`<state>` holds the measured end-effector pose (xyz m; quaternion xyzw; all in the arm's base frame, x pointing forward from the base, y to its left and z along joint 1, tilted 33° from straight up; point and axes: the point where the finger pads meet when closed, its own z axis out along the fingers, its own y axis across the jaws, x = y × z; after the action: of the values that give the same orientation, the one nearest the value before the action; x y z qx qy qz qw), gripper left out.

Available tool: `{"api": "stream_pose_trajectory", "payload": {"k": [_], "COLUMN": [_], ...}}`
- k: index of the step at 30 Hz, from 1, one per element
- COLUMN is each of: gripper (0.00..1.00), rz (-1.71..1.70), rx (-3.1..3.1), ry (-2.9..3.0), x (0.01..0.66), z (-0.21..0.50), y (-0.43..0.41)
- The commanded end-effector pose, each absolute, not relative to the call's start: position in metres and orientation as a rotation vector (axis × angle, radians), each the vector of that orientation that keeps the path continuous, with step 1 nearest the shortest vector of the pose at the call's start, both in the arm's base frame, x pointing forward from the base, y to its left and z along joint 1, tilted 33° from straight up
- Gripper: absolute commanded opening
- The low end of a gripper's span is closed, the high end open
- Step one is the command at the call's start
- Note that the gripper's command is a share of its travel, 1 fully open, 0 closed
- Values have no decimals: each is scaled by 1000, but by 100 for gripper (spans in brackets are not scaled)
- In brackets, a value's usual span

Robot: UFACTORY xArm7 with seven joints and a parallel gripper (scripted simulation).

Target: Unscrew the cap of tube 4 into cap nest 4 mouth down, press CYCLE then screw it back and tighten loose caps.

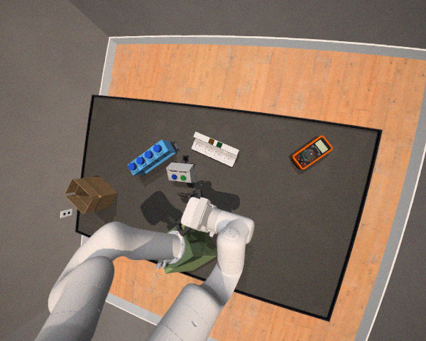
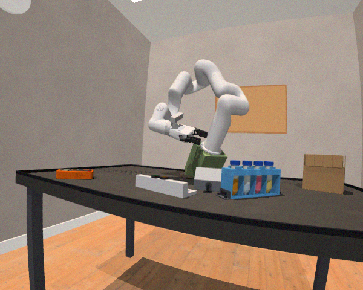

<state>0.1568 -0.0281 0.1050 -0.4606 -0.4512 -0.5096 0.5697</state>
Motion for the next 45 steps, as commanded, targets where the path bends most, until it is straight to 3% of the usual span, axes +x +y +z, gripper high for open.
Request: {"api": "stream_pose_trajectory", "payload": {"k": [1, 17, 18, 45], "gripper": [100, 100, 46, 46], "rz": [-1196, -1196, -1196, -1196], "rx": [-1084, -1084, -1084, -1084], "ry": [-1061, -1061, -1061, -1061], "x": [157, 157, 157, 157], "z": [105, 105, 105, 105], "y": [-29, -29, -29, -29]}}
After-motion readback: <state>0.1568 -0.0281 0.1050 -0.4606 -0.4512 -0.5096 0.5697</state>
